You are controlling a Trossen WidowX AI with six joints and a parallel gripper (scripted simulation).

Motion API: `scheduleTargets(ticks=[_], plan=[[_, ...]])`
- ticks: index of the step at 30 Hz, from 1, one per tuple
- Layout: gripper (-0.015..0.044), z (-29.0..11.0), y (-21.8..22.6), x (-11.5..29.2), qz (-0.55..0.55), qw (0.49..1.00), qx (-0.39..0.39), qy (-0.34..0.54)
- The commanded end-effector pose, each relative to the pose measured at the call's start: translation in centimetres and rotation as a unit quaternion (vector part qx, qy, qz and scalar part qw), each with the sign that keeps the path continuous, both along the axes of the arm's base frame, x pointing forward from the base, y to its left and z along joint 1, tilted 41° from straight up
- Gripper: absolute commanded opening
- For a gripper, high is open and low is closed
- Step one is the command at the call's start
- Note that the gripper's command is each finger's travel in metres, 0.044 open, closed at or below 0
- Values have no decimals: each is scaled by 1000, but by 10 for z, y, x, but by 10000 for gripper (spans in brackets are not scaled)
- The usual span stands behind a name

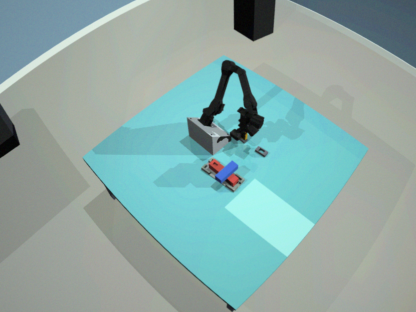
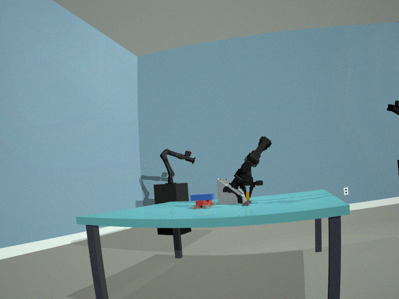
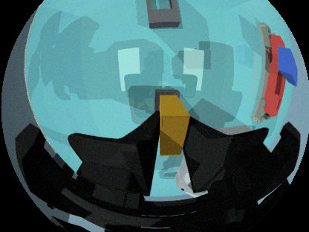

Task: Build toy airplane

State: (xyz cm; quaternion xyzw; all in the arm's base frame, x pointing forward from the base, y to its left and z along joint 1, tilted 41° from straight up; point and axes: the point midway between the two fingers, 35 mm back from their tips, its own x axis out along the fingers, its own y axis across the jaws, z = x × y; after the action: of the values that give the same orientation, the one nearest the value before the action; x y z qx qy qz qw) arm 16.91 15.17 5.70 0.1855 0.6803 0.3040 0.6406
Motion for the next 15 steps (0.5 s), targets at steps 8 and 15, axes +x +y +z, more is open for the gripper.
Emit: scheduleTargets(ticks=[8,15], plan=[[0,20,-21,10,-3,1000,-8,-2],[0,36,-36,14,-7,1000,-9,-1]])
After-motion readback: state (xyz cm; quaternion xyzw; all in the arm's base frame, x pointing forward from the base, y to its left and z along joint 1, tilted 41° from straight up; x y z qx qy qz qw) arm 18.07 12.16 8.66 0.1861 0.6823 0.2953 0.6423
